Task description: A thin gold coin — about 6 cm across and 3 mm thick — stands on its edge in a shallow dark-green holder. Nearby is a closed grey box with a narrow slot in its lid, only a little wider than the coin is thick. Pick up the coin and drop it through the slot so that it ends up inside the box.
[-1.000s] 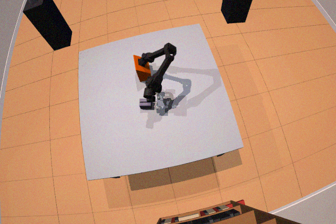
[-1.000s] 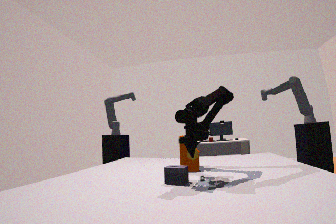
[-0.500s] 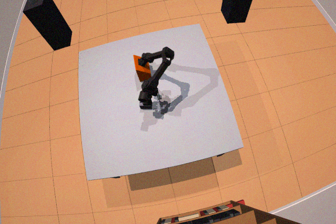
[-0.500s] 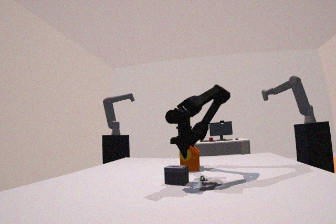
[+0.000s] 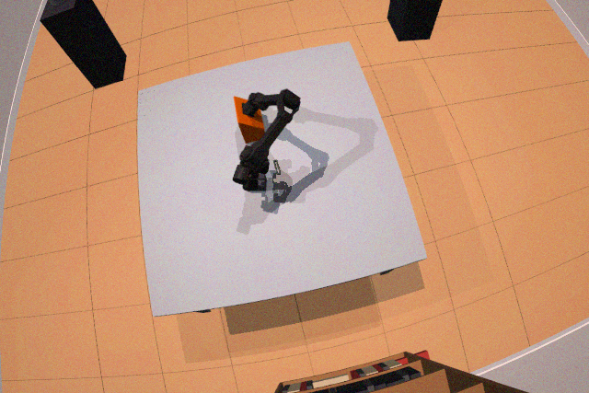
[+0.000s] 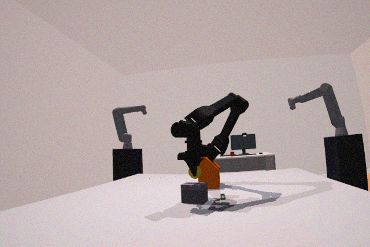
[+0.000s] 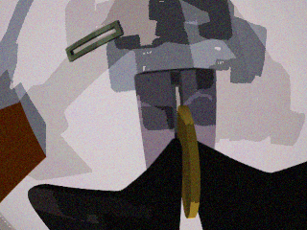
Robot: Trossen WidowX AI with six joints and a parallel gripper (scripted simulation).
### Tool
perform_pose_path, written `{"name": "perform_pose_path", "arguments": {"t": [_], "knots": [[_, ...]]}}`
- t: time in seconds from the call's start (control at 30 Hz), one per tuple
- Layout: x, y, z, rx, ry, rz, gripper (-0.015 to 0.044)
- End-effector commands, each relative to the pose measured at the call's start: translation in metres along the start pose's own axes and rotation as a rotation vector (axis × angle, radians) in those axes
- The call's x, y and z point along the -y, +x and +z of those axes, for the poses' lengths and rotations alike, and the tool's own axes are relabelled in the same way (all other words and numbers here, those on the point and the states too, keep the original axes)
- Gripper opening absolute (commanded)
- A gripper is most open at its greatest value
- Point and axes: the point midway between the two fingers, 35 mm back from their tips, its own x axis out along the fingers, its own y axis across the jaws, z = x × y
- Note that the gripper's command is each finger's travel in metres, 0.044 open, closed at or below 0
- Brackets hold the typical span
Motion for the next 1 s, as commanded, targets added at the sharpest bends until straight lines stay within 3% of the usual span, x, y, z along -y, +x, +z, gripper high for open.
{"name": "perform_pose_path", "arguments": {"t": [0.0, 0.97], "knots": [[0.002, 0.0005, -0.0044, -0.002, -0.003, 0.003, 0.0], [0.0016, 0.0012, -0.0035, 0.001, 0.0, 0.0, 0.0]]}}
